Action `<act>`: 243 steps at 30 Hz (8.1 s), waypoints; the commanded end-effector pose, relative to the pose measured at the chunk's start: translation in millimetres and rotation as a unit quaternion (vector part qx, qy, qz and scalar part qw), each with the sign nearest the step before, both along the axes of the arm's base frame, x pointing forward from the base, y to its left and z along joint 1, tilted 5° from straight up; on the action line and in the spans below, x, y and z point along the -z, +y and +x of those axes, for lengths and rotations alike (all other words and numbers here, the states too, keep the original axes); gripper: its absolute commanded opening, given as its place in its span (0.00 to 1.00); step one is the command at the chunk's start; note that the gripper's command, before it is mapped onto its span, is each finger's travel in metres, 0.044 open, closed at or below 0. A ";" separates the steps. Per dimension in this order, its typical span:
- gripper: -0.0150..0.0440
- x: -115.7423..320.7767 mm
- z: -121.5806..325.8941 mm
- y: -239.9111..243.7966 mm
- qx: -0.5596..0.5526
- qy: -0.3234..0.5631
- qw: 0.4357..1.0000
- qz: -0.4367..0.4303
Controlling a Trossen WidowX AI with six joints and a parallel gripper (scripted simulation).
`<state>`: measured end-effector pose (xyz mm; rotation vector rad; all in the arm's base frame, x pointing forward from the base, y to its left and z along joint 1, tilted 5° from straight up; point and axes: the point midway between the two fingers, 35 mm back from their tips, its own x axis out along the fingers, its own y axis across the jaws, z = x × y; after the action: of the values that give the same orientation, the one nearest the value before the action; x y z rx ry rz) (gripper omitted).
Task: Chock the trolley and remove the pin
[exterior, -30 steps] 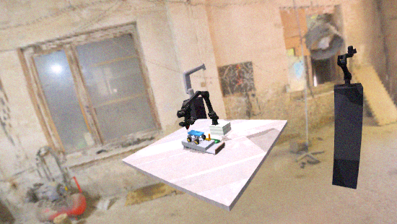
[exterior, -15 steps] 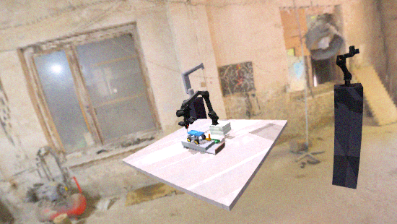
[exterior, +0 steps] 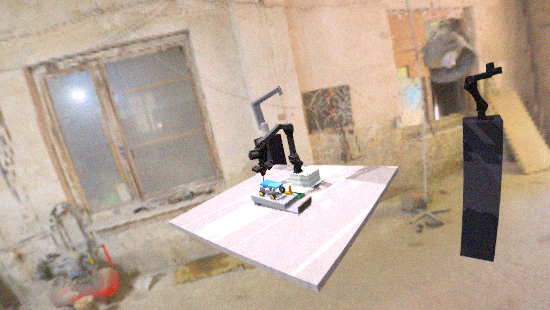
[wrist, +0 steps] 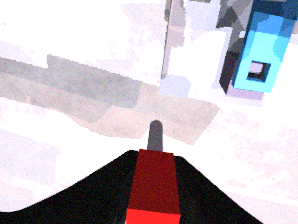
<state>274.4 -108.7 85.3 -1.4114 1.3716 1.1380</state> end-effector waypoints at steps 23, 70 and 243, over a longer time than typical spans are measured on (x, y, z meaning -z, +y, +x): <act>0.25 5.3 -30.1 41.8 -0.001 -0.001 1.000 0.000; 0.25 22.4 -41.7 215.1 -0.001 -0.001 1.000 0.009; 0.58 118.6 -70.1 221.6 -0.653 0.121 0.744 0.069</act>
<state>204.4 110.6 -31.3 -2.1964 0.1859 2.2730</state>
